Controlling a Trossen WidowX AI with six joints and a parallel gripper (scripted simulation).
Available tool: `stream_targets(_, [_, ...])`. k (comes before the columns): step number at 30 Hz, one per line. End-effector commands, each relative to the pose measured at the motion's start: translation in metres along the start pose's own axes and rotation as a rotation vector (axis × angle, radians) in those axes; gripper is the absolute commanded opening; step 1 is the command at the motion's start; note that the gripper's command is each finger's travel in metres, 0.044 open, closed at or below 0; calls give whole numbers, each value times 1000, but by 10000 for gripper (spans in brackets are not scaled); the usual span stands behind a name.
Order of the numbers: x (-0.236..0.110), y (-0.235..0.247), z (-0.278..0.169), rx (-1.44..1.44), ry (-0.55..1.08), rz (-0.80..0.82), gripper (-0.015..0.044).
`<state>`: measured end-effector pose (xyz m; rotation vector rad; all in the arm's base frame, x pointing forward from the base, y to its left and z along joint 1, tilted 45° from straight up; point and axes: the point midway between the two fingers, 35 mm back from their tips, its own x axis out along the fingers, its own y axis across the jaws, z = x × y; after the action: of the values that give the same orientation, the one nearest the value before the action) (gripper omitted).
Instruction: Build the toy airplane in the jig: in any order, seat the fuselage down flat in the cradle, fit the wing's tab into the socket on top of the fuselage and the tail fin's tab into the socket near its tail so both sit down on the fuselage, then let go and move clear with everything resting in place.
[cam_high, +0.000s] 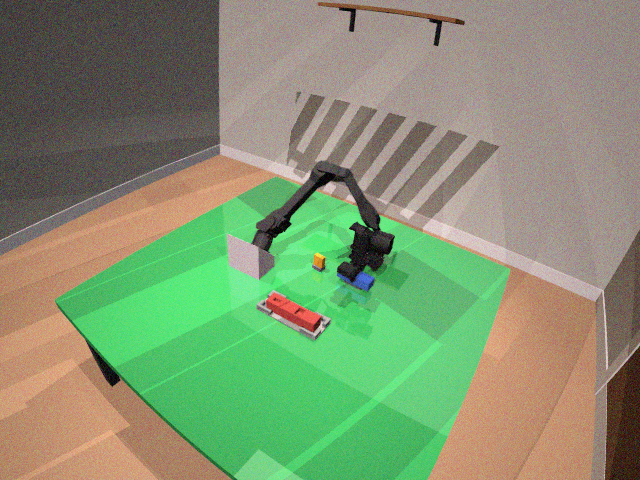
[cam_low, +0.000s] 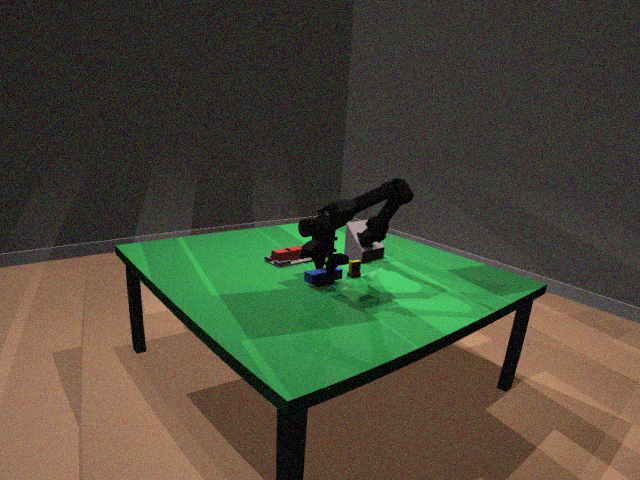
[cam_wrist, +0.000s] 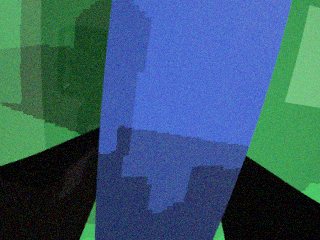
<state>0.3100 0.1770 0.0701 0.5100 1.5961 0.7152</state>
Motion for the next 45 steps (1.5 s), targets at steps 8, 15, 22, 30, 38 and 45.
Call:
stream_targets(8, [-1, 0, 0, 1, 3, 2, 26])
stream_targets(15, [-16, 0, 2, -3, 7, -4, 0])
stream_targets(22, [-38, -1, 5, -2, 5, -8, 0])
stream_targets(30, [-63, -2, 7, 0, 4, -9, 0])
stream_targets(38, [-89, -2, 6, 1, 3, -8, 0])
stream_targets(45, [-111, -1, 3, 3, 3, -5, 0])
